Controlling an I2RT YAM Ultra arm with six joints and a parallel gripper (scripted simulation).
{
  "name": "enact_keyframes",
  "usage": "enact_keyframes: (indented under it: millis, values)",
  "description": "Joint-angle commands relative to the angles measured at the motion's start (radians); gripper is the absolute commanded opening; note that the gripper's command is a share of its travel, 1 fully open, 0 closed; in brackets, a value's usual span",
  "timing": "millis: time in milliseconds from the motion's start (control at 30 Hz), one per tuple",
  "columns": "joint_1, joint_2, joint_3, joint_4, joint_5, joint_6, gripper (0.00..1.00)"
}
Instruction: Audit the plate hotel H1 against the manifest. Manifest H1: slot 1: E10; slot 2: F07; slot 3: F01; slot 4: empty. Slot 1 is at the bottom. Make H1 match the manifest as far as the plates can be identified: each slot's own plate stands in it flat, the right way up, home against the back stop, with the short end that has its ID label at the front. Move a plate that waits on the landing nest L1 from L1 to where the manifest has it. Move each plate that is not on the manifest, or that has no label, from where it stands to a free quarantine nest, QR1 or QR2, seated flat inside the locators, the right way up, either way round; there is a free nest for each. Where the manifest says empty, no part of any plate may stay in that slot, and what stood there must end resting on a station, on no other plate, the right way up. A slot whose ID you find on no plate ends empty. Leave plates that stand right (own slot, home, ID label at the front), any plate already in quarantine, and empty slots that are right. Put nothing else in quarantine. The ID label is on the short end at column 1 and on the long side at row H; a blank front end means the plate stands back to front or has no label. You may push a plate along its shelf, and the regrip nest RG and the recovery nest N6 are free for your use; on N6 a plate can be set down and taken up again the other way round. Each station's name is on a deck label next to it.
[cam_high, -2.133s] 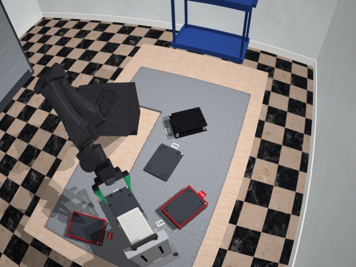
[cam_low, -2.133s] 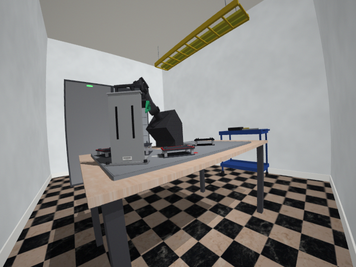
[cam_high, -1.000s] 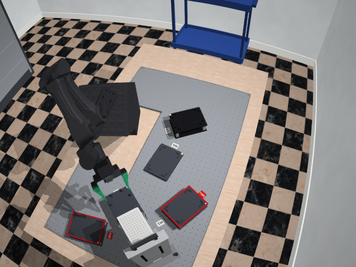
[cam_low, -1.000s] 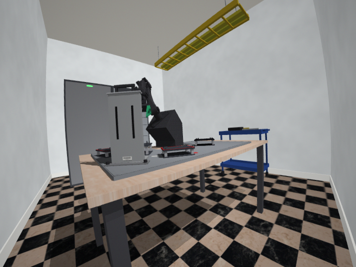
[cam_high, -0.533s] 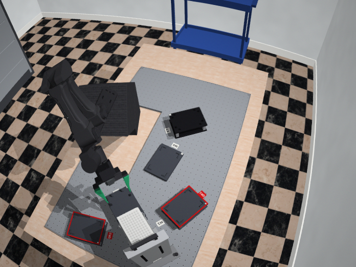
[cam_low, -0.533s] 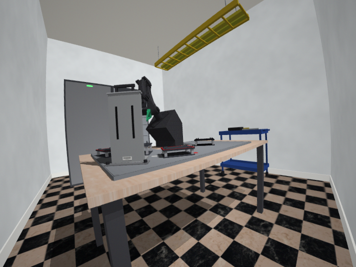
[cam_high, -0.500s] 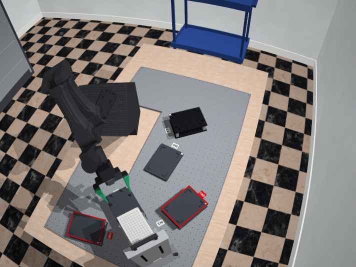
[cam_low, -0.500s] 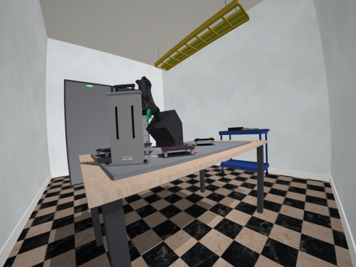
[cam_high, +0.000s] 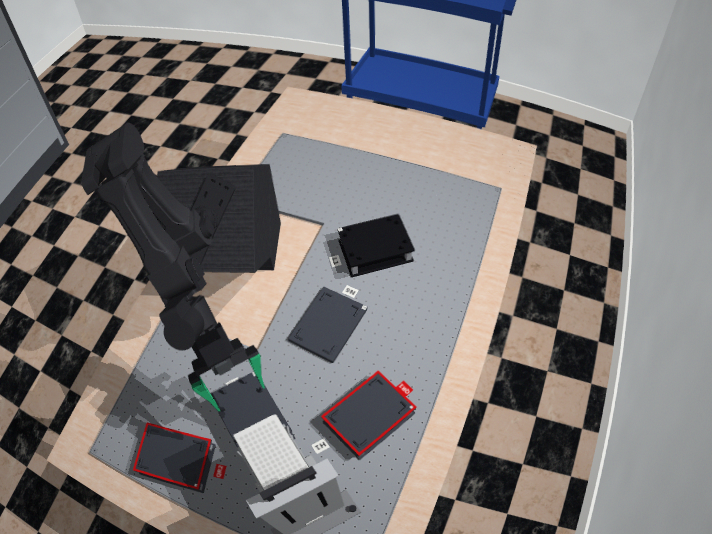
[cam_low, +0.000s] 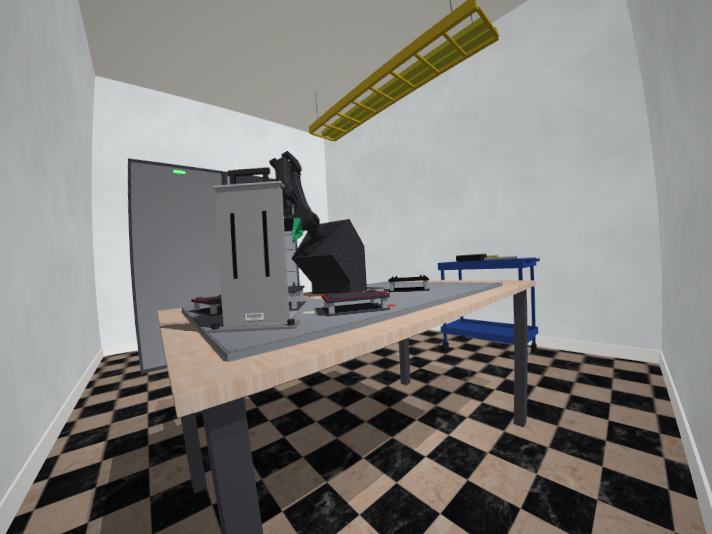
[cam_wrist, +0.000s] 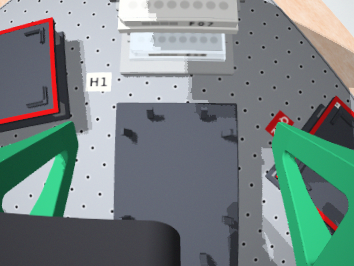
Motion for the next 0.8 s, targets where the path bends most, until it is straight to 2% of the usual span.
enact_keyframes:
  millis: [0,433,767]
  values:
    - [0.017,0.025,0.041,0.031,0.006,-0.002,1.00]
    - [0.049,0.110,0.110,0.048,0.038,0.003,1.00]
    - [0.039,0.101,0.093,0.040,0.033,0.001,1.00]
